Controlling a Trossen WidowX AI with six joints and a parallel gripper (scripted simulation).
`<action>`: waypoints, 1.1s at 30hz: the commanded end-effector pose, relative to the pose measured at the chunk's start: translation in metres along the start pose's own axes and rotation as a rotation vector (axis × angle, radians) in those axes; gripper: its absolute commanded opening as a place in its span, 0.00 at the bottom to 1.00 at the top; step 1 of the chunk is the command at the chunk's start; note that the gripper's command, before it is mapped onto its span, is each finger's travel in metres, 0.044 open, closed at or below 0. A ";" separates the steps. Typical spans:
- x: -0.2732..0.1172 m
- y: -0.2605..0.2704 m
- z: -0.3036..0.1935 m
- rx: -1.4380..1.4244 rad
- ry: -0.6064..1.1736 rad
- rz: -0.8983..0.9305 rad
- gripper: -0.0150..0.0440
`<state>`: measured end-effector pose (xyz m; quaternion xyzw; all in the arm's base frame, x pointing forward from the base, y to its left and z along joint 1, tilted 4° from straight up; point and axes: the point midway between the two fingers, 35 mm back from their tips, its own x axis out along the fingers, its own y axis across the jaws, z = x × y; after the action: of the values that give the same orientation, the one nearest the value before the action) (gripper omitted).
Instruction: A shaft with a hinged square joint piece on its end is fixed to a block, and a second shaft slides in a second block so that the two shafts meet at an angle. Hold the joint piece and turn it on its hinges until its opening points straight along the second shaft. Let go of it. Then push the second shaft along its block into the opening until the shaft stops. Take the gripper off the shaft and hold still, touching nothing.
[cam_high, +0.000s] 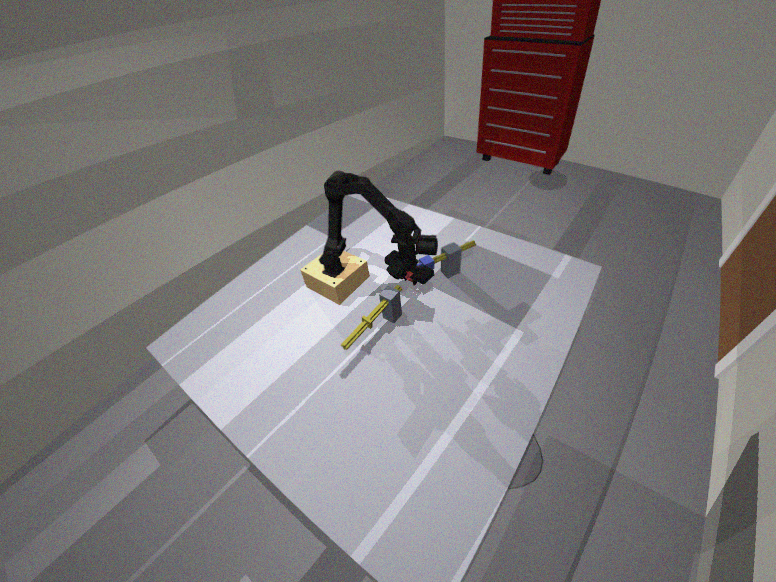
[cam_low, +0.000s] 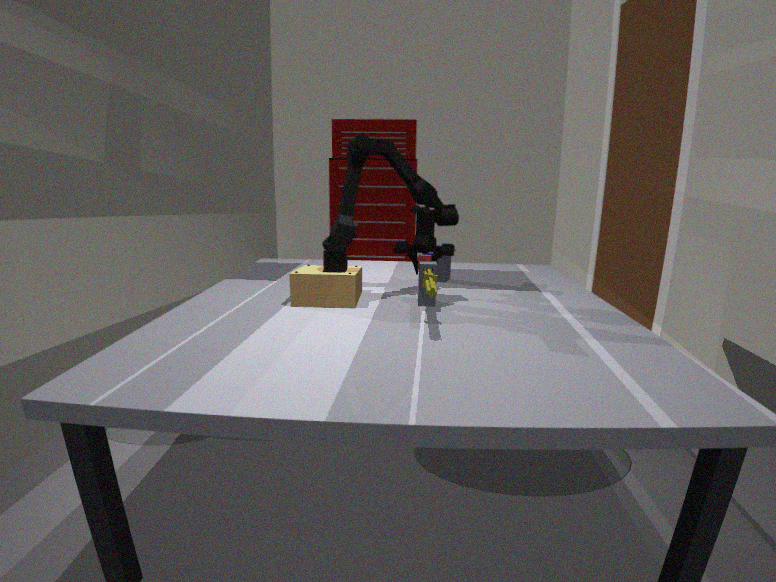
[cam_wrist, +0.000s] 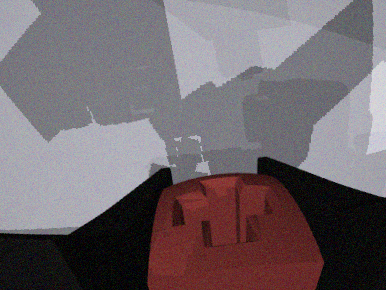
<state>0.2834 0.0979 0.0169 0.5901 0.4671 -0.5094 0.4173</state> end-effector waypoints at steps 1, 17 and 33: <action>0.001 0.000 0.001 0.006 -0.004 0.001 0.56; 0.000 0.000 0.000 0.000 0.000 0.000 0.25; -0.002 0.005 0.000 -0.113 -0.040 -0.002 0.25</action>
<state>0.2872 0.0969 0.0183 0.5627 0.4836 -0.4978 0.4491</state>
